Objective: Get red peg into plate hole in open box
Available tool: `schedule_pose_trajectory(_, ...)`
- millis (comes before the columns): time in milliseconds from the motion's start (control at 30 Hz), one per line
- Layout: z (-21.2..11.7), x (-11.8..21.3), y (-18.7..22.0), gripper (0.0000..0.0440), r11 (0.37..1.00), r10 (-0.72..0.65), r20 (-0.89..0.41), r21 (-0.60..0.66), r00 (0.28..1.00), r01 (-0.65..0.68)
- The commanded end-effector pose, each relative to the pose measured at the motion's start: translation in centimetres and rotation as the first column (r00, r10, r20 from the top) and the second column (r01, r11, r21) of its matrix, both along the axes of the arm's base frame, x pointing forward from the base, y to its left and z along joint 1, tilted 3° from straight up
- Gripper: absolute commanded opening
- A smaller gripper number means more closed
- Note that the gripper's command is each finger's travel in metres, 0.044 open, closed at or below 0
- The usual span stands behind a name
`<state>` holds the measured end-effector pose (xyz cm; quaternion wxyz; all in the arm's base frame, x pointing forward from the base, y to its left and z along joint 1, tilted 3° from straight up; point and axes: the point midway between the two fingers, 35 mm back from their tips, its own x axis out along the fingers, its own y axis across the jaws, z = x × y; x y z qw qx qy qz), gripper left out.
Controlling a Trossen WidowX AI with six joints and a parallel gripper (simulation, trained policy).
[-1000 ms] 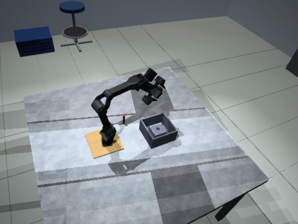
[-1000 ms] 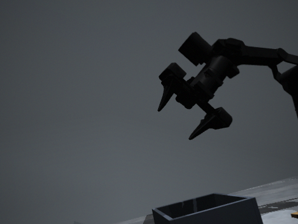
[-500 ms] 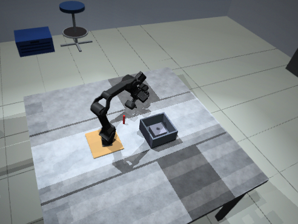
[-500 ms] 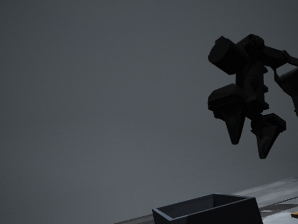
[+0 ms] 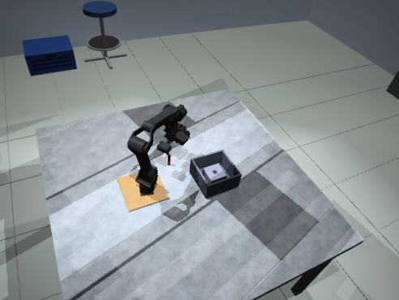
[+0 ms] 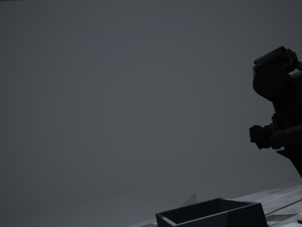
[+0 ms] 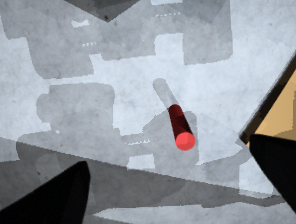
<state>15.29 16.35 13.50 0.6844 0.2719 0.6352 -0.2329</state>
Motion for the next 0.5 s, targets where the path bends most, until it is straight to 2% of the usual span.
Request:
schedule_pose_trajectory(0,-1.7,-0.6,0.3,0.0440,1.000,0.009,-0.024,-0.015,1.000,-0.010)
schedule_pose_trajectory(467,-8.5,-0.3,0.9,0.0434,0.998,0.054,0.002,-0.030,0.999,-0.053)
